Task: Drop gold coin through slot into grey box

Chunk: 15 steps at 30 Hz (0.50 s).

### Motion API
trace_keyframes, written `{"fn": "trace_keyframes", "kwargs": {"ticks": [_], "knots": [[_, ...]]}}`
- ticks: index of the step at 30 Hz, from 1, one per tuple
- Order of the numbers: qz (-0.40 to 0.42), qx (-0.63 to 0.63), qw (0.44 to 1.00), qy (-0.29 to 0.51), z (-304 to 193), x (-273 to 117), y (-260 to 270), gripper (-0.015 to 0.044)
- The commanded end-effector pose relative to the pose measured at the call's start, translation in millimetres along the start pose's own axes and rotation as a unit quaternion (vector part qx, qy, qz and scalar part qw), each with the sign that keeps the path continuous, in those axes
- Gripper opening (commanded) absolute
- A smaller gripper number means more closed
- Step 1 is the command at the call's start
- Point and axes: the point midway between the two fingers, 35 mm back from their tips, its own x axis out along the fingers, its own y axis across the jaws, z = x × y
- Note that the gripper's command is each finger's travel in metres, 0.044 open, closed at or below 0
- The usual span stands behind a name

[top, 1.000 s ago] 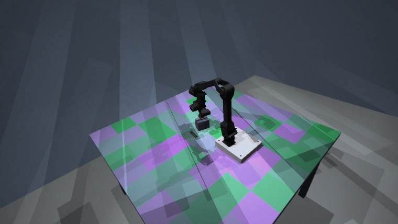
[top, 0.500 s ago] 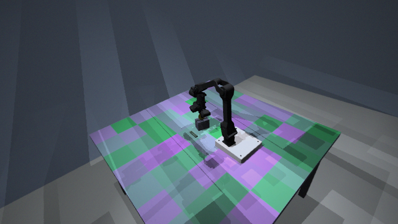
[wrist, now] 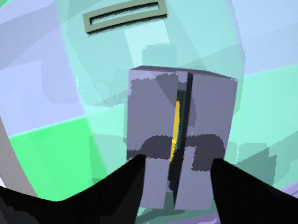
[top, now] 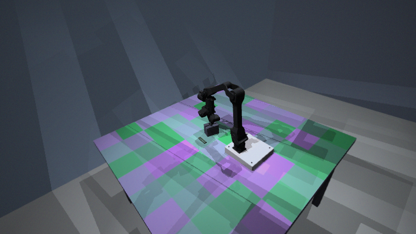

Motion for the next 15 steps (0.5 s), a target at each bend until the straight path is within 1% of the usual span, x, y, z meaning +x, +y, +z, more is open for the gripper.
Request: {"fn": "trace_keyframes", "kwargs": {"ticks": [1,7,9,11,15], "knots": [[0.0,0.0,1.0,0.0,0,-6,0,0.0239],[0.0,0.0,1.0,0.0,0,-20,0,0.0397],[0.001,0.0,1.0,0.0,0,-40,1,0.044],[0.002,0.0,1.0,0.0,-1,-59,3,0.044],[0.002,0.0,1.0,0.001,-1,-62,4,0.044]]}}
